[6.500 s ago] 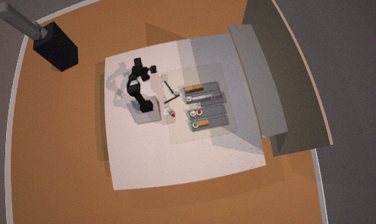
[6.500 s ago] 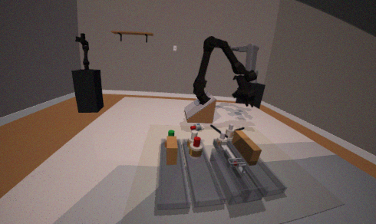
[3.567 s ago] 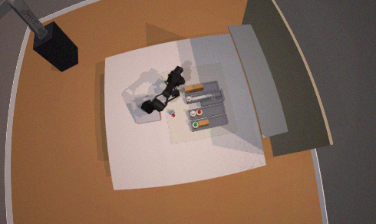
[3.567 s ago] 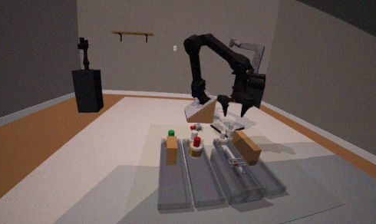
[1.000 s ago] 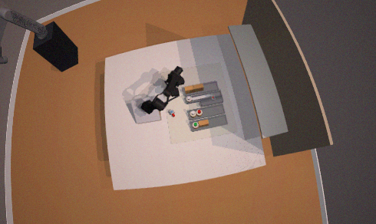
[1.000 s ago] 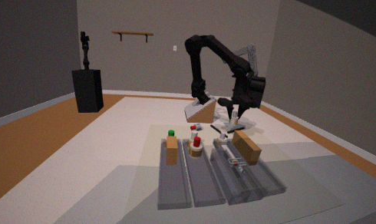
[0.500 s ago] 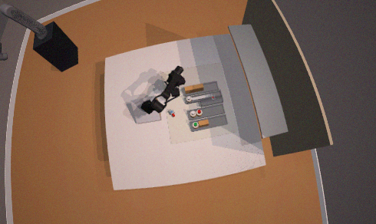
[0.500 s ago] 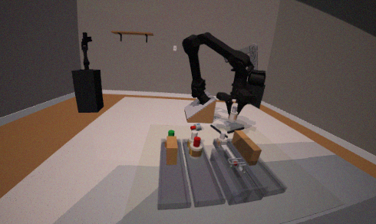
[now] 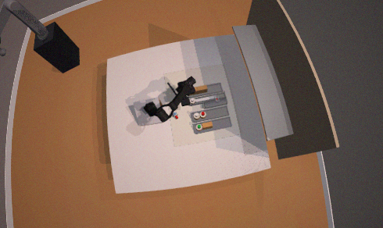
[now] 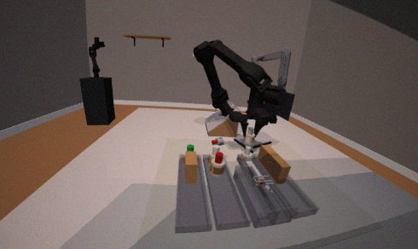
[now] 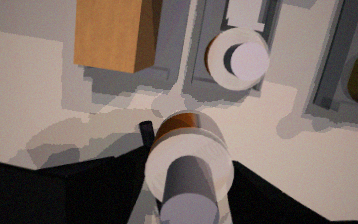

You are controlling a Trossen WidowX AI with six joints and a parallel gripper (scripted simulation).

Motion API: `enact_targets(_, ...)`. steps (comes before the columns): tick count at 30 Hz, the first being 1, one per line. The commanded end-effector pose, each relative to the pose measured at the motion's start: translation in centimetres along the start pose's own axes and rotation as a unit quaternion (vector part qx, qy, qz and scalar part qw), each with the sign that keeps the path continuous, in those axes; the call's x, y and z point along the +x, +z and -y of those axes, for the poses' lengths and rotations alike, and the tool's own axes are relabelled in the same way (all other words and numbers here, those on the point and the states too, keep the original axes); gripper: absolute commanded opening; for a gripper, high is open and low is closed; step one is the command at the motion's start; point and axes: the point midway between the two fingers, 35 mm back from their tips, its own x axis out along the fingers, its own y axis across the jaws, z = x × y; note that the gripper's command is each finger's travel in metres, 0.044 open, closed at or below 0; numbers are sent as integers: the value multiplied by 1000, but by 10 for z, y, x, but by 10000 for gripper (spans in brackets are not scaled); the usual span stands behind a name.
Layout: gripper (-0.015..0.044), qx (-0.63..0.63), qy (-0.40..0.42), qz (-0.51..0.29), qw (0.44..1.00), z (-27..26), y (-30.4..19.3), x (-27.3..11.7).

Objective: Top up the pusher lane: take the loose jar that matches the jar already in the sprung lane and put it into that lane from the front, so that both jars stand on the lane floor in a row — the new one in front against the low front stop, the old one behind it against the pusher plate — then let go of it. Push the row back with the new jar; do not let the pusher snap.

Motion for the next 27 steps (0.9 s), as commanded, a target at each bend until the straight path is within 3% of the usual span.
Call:
enact_targets(1,0,-2,-6,2,1000,21,7,9)
enact_targets(14,0,-2,-7,2,1000,24,7,35)
enact_targets(27,0,-2,-7,2,1000,24,11,36)
